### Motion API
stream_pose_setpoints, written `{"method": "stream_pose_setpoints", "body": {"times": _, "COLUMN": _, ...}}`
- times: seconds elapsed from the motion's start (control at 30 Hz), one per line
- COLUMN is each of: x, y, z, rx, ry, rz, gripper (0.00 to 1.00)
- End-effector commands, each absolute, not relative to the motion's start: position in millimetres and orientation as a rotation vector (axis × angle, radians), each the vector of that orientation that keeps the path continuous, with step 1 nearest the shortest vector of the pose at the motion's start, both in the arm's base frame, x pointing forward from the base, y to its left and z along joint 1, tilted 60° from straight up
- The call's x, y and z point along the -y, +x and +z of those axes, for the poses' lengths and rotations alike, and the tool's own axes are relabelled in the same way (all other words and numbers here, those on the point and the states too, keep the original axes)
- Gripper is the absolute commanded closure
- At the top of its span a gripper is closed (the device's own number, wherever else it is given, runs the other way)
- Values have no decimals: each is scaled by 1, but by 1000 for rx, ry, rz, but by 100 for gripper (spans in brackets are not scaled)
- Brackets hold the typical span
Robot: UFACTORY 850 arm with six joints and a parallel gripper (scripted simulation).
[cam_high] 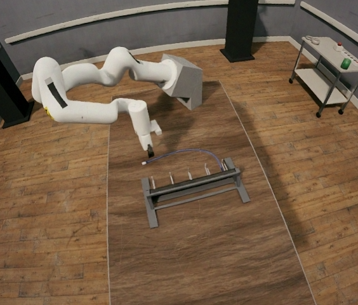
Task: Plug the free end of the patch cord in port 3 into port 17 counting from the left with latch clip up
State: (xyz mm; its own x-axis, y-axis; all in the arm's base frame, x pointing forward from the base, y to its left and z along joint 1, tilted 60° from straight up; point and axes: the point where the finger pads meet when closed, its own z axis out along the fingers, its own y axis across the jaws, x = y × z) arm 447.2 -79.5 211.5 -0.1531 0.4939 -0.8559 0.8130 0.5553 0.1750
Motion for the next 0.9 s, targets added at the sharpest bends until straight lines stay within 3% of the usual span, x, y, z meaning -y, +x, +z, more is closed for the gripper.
{"method": "stream_pose_setpoints", "body": {"times": 0.0, "x": 98, "y": 454, "z": 228, "rx": -1784, "ry": 1151, "rz": -381, "gripper": 0}}
{"method": "stream_pose_setpoints", "body": {"times": 0.17, "x": 98, "y": 454, "z": 228, "rx": -1784, "ry": 1151, "rz": -381, "gripper": 0}}
{"method": "stream_pose_setpoints", "body": {"times": 0.2, "x": 98, "y": 454, "z": 228, "rx": -1784, "ry": 1151, "rz": -381, "gripper": 100}}
{"method": "stream_pose_setpoints", "body": {"times": 0.87, "x": 98, "y": 454, "z": 228, "rx": -1784, "ry": 1151, "rz": -381, "gripper": 100}}
